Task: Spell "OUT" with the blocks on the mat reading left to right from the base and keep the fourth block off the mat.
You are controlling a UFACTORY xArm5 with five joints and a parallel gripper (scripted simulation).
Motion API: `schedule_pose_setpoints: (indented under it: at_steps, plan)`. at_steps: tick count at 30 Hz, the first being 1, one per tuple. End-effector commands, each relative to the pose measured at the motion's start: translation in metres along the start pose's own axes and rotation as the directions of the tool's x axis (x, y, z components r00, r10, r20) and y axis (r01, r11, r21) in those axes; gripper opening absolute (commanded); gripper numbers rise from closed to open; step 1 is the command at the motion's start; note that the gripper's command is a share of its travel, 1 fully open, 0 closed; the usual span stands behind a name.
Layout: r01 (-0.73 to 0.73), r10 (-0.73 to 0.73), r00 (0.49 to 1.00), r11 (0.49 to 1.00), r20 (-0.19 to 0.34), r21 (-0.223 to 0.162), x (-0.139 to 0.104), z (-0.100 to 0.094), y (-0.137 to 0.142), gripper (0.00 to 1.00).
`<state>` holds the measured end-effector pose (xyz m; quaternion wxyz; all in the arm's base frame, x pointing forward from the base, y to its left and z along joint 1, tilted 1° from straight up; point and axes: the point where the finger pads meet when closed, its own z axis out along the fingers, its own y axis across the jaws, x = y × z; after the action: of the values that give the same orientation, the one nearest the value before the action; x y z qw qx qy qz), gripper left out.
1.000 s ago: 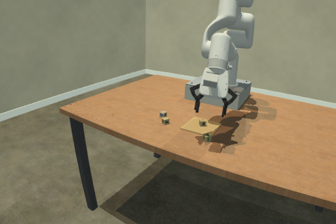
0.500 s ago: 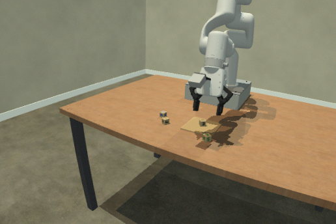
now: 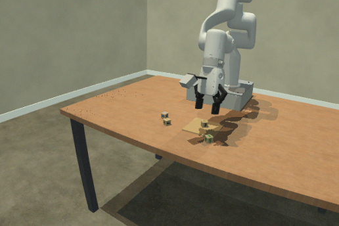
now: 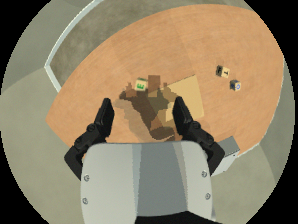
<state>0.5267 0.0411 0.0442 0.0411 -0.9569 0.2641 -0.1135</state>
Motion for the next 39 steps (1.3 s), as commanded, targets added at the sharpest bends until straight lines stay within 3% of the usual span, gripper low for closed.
schedule_pose_setpoints:
  at_steps: [1,2,8,16,18,19,23,33,35,36,39]
  plan:
    - [-0.077,0.077,0.997,0.997,0.017,-0.016,0.0,-0.002,0.003,1.0]
    - [-0.155,0.156,0.987,0.987,0.032,-0.034,-0.002,-0.004,0.008,1.0]
    - [-0.287,0.291,0.955,0.955,0.052,-0.072,-0.006,-0.007,0.016,1.0]
    - [-0.481,0.492,0.868,0.866,0.064,-0.141,-0.013,-0.013,0.029,1.0]
    - [-0.481,0.492,0.868,0.866,0.064,-0.141,-0.013,-0.013,0.029,1.0]
    - [-0.545,0.56,0.826,0.822,0.061,-0.167,-0.015,-0.016,0.034,1.0]
    - [-0.607,0.627,0.777,0.77,0.055,-0.195,-0.018,-0.019,0.039,1.0]
    - [-0.778,0.812,0.583,0.56,0.005,-0.283,-0.027,-0.029,0.055,1.0]
    - [-0.778,0.812,0.583,0.56,0.005,-0.283,-0.027,-0.029,0.055,1.0]
    - [-0.816,0.854,0.52,0.491,-0.017,-0.306,-0.03,-0.033,0.06,1.0]
    - [-0.839,0.879,0.475,0.44,-0.035,-0.32,-0.032,-0.035,0.063,1.0]
